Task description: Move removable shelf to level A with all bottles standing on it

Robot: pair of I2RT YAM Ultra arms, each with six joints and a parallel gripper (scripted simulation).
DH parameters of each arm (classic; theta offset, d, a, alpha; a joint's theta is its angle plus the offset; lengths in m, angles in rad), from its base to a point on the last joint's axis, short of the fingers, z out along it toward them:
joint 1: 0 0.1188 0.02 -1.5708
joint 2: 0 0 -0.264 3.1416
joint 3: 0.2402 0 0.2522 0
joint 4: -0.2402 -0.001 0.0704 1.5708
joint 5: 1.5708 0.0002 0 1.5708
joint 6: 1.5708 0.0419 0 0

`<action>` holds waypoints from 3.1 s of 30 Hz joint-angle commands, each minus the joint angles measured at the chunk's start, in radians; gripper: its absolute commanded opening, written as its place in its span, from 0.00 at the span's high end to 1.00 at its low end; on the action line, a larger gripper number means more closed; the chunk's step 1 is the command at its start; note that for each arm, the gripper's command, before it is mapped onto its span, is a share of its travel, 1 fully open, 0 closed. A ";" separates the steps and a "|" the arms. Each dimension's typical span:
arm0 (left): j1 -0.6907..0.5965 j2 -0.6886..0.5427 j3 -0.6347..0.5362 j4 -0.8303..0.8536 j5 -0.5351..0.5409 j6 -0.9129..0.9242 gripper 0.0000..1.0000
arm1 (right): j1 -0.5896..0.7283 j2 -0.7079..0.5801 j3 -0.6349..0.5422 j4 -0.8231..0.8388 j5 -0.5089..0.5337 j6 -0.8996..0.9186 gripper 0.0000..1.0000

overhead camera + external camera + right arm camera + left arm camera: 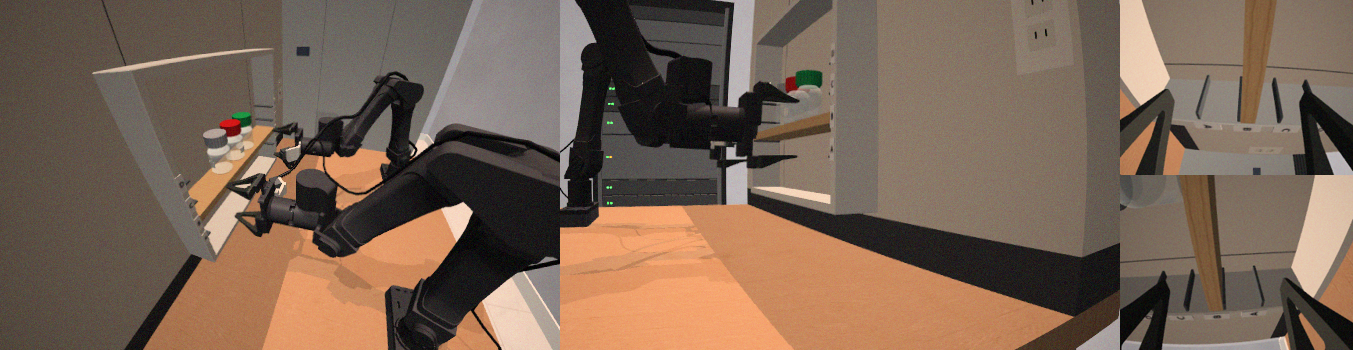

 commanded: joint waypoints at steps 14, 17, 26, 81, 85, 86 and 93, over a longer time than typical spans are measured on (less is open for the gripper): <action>0.033 0.056 0.094 0.009 0.040 0.002 0.00 | -0.033 0.048 0.099 -0.019 -0.038 0.002 0.00; 0.038 0.067 0.108 0.005 0.045 0.002 0.00 | -0.037 0.058 0.114 -0.024 -0.043 0.002 0.00; 0.048 0.094 0.143 -0.002 0.056 0.002 0.00 | -0.048 0.082 0.150 -0.036 -0.054 0.002 0.00; 0.084 0.189 0.275 -0.039 0.091 0.002 0.51 | -0.086 0.173 0.291 -0.086 -0.091 0.002 0.51; 0.084 0.189 0.275 -0.039 0.091 0.002 0.60 | -0.086 0.173 0.292 -0.087 -0.091 0.002 0.60; 0.084 0.189 0.275 -0.039 0.091 0.002 0.62 | -0.086 0.173 0.292 -0.087 -0.091 0.002 0.62; 0.084 0.190 0.276 -0.039 0.091 0.002 0.73 | -0.086 0.174 0.292 -0.086 -0.091 0.002 0.73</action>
